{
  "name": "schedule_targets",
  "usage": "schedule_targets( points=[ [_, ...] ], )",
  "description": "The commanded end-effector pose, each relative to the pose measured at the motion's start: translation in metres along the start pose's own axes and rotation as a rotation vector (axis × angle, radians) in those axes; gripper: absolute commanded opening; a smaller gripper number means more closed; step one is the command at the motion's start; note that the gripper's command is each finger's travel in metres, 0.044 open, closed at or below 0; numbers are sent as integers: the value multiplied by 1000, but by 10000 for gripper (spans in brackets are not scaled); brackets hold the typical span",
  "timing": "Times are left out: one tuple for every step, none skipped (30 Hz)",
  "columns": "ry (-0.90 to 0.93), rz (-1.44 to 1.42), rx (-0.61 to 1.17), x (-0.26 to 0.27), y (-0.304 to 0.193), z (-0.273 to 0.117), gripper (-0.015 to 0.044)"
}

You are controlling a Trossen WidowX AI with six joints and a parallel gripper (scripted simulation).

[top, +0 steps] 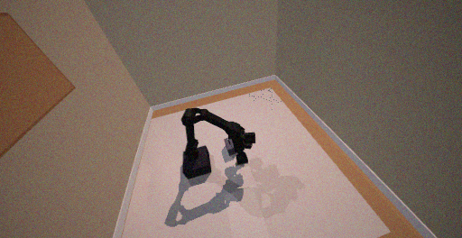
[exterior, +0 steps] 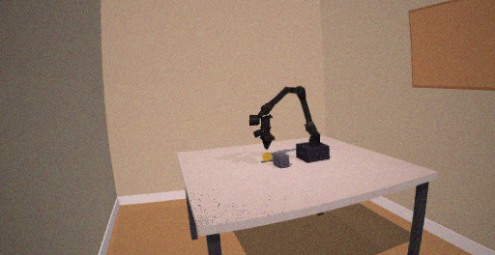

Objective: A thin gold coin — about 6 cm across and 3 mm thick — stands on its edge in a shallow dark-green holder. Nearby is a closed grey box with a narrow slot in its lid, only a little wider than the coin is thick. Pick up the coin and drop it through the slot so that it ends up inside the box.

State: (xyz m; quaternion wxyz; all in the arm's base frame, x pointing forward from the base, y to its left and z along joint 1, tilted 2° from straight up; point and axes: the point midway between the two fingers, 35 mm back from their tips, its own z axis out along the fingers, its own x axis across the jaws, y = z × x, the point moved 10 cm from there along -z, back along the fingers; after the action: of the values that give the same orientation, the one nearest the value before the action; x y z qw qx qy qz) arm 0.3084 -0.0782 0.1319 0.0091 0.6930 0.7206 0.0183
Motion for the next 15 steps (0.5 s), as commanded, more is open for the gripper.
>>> schedule_targets(
  points=[
    [8,-1,15,0,-1,9,161],
    [8,-1,15,0,-1,11,161],
    [8,-1,15,0,-1,12,161],
    [8,-1,15,0,-1,14,161],
    [8,-1,15,0,-1,16,161],
    [8,-1,15,0,-1,17,161],
    [8,-1,15,0,-1,19,161],
    [8,-1,15,0,-1,20,161],
    [8,-1,15,0,-1,22,161],
    [8,-1,15,0,0,24,161],
    [8,-1,15,0,0,25,161],
    [8,-1,15,0,0,27,161],
    [8,-1,15,0,0,29,161],
    [8,-1,15,0,0,30,161],
    [8,-1,15,0,0,32,161]
  ],
)
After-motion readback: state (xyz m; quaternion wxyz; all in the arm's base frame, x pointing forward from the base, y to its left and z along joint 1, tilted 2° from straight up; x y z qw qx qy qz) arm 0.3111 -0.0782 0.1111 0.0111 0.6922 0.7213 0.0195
